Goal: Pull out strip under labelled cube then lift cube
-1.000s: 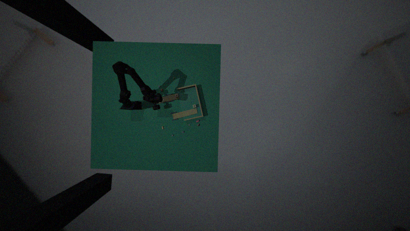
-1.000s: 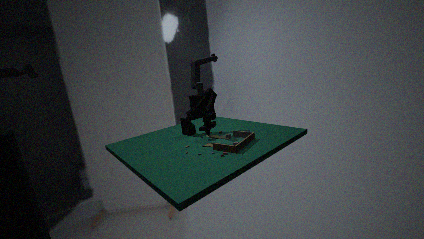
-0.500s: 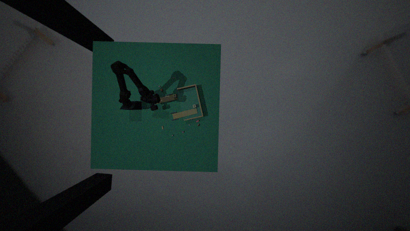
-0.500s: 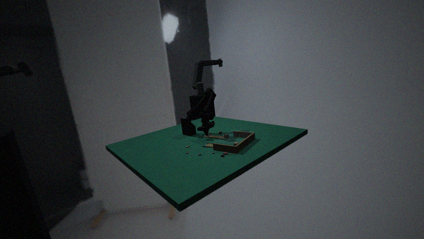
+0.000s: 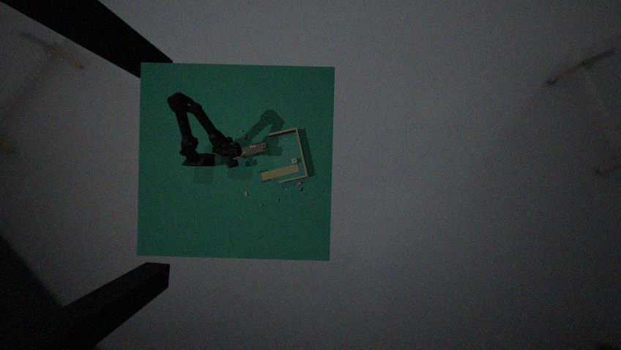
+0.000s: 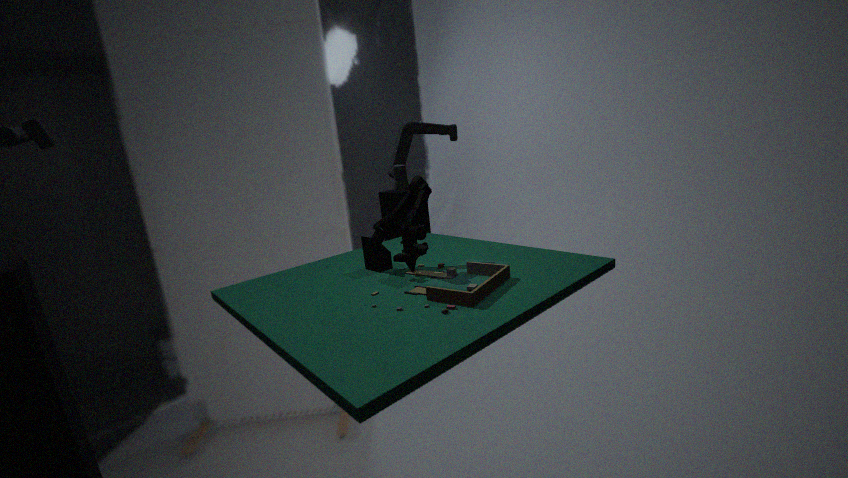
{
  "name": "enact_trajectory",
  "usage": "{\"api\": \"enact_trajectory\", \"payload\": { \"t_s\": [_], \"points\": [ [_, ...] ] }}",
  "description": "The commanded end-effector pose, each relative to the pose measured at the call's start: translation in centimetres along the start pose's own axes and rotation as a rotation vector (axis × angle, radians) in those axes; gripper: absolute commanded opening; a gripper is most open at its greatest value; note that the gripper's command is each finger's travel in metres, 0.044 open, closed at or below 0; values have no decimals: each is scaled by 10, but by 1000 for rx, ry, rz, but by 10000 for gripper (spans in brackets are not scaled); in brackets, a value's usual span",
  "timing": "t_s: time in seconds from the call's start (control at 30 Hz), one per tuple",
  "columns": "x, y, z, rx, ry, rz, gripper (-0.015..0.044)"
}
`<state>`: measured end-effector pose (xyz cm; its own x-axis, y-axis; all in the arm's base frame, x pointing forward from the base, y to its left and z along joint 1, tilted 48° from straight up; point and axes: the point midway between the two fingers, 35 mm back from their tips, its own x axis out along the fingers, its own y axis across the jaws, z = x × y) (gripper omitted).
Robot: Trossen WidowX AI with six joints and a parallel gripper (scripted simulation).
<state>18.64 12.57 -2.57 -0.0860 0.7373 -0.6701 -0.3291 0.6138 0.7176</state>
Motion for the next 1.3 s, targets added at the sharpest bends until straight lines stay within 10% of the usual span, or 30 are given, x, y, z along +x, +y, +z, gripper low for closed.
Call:
{"api": "enact_trajectory", "payload": {
  "t_s": [0.0,1.17,1.27],
  "points": [
    [3,1,-10,12,25,6,0],
    [-42,1,1,11,25,4,0],
    [-40,2,13,61,25,3,79]
  ]
}}
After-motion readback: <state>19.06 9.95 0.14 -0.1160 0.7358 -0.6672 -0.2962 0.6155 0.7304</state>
